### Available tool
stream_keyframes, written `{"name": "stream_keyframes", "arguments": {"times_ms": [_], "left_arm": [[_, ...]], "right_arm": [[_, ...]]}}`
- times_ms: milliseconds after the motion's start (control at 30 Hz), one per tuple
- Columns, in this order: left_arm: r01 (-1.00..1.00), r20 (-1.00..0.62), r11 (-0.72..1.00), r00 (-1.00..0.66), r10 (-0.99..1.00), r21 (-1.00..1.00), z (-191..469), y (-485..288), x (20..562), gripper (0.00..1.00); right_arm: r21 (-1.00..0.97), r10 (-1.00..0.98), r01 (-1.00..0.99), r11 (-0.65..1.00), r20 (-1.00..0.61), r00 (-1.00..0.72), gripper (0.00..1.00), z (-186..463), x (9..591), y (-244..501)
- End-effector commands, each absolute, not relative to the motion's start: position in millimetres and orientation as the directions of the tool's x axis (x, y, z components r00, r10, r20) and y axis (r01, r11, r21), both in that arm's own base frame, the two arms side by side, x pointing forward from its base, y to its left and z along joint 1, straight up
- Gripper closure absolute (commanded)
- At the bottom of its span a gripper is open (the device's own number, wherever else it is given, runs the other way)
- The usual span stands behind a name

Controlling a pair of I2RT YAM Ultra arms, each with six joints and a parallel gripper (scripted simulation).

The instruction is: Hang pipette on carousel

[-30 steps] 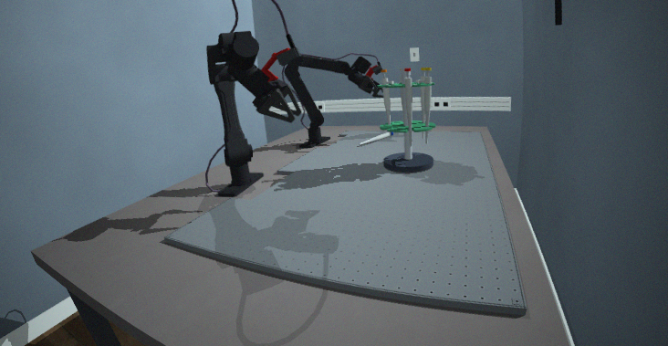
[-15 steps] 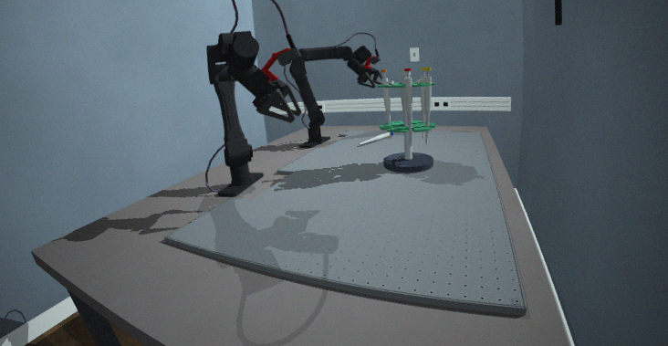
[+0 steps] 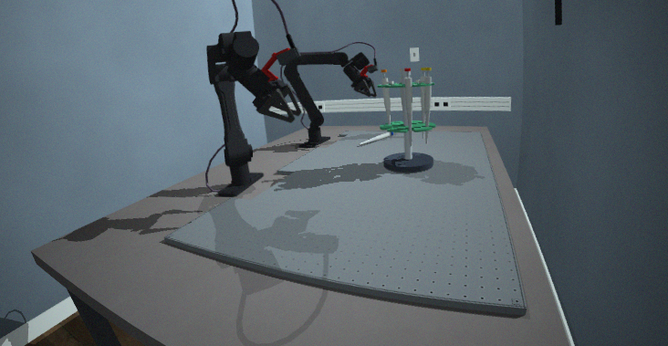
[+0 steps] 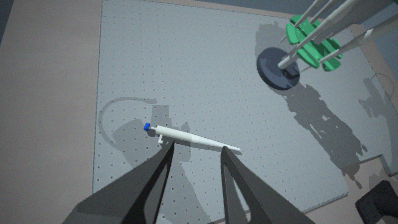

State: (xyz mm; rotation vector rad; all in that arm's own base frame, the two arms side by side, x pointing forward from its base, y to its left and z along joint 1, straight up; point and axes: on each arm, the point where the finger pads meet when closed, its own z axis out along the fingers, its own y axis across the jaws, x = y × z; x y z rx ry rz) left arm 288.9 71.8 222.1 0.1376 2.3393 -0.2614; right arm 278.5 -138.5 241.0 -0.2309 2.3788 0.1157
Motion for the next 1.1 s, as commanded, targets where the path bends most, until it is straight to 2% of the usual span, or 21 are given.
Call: {"name": "stream_keyframes", "arguments": {"times_ms": [0, 233, 500, 867, 1067], "left_arm": [[0.028, -0.773, 0.986, -0.625, -0.112, -0.165, 236.4, 55.7, 300.8, 0.51], [0.028, -0.773, 0.986, -0.625, -0.112, -0.165, 236.4, 55.7, 300.8, 0.51], [-0.147, -0.774, 0.921, -0.503, -0.384, -0.362, 224.9, -0.3, 310.3, 0.51], [-0.143, -0.787, 0.915, -0.472, -0.398, -0.377, 238.5, -12.9, 317.7, 0.51], [-0.260, -0.723, 0.822, -0.392, -0.569, -0.506, 202.8, -55.8, 322.3, 0.51]], "right_arm": [[-0.009, -0.149, -0.204, 0.979, -0.712, -0.687, 0.00, 252.9, 283.1, -142.3], [-0.009, -0.149, -0.204, 0.979, -0.712, -0.687, 0.00, 252.9, 283.1, -142.3], [-0.009, -0.149, -0.204, 0.979, -0.712, -0.687, 0.00, 252.9, 283.1, -142.3], [-0.009, -0.149, -0.204, 0.979, -0.712, -0.687, 0.00, 252.9, 283.1, -142.3], [-0.009, -0.149, -0.204, 0.979, -0.712, -0.687, 0.00, 252.9, 283.1, -142.3]]}}
